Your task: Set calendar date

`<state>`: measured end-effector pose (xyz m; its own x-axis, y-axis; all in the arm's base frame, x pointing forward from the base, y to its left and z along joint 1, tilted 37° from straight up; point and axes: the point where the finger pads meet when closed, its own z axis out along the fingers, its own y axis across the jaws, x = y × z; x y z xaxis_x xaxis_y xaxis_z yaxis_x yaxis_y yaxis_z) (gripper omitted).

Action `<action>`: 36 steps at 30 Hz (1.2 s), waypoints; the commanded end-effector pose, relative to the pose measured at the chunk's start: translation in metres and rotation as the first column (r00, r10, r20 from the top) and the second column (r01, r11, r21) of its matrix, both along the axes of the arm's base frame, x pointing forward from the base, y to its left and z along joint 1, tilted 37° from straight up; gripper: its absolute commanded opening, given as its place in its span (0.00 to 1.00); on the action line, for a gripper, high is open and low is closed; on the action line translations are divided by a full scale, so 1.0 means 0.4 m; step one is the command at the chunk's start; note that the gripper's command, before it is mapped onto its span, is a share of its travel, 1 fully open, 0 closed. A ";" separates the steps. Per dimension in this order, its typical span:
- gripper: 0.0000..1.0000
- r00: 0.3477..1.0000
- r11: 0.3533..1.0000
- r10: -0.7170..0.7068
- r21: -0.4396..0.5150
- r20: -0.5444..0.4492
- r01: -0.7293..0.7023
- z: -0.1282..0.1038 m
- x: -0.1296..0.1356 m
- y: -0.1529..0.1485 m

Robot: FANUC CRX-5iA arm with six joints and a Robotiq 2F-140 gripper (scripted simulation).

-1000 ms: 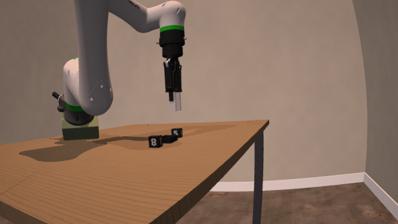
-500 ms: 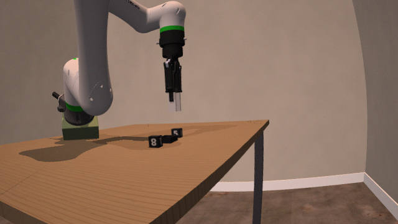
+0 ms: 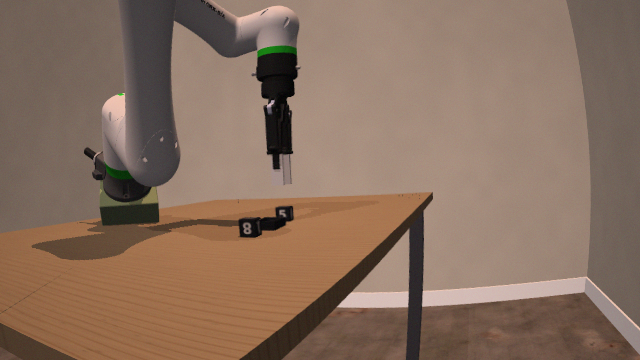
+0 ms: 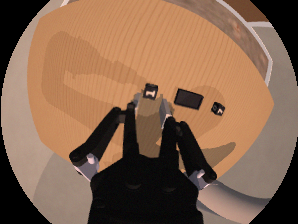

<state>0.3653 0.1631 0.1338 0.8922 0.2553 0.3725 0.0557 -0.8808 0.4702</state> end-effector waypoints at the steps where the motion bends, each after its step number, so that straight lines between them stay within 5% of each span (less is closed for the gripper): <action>1: 0.29 1.000 1.000 0.000 0.000 0.000 0.000 -0.009 0.005 -0.004; 36: 0.29 1.000 1.000 0.000 0.000 0.000 0.000 -0.075 0.046 -0.035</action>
<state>0.3834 0.1488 0.1037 0.8922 0.2554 0.3725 0.0558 -0.8808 0.4701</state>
